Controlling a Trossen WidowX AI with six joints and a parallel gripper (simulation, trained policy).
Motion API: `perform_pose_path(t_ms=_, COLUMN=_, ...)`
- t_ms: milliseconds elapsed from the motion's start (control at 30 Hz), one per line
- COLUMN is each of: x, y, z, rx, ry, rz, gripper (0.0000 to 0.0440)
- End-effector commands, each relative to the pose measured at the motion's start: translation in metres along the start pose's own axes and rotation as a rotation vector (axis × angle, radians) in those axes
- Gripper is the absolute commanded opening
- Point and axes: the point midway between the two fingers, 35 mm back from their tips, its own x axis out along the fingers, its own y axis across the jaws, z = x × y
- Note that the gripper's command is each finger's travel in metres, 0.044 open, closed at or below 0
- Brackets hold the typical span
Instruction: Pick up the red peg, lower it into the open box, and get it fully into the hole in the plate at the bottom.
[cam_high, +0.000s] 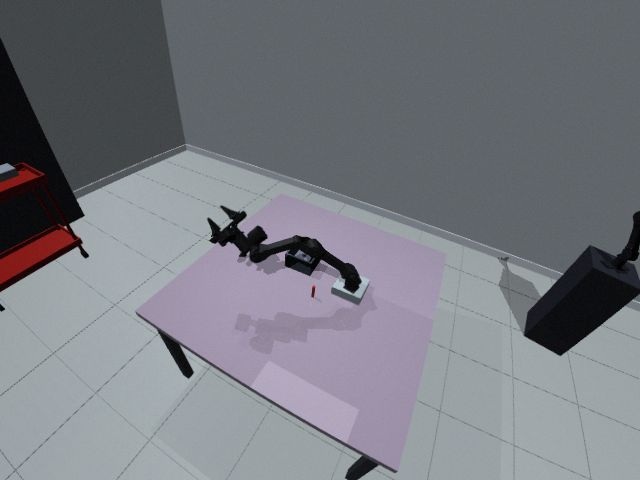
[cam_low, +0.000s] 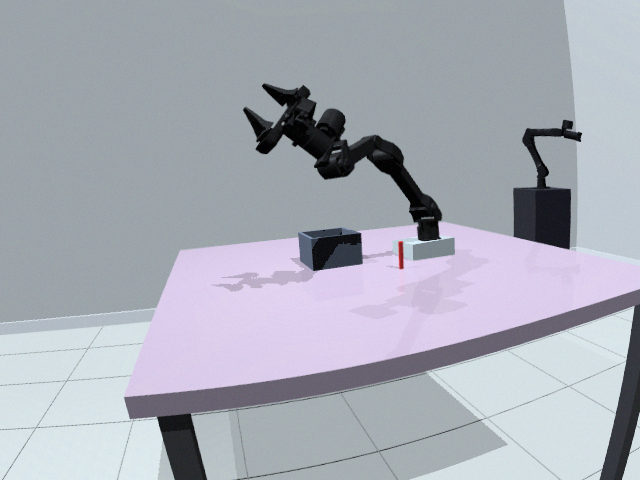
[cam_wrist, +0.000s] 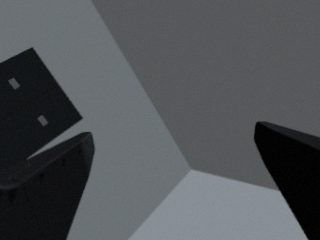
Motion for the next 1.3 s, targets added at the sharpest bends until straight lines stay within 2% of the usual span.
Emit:
perform_pose_path(t_ms=0, x=0.001, y=-0.003, z=0.005, rx=0.021, ry=-0.012, rz=0.007, gripper=0.0421)
perform_pose_path(t_ms=67, x=0.001, y=-0.006, z=0.014, rx=0.074, ry=-0.036, rz=0.035, gripper=0.044)
perform_pose_path(t_ms=400, x=-0.015, y=0.002, z=0.062, rx=0.33, ry=-0.129, rz=0.258, gripper=0.044)
perform_pose_path(t_ms=633, x=-0.035, y=0.013, z=0.085, rx=0.492, ry=-0.141, rz=0.442, gripper=0.044)
perform_pose_path(t_ms=933, x=-0.067, y=0.028, z=0.094, rx=0.684, ry=-0.07, rz=0.684, gripper=0.044)
perform_pose_path(t_ms=1267, x=-0.108, y=0.039, z=0.086, rx=0.877, ry=0.109, rz=0.923, gripper=0.044)
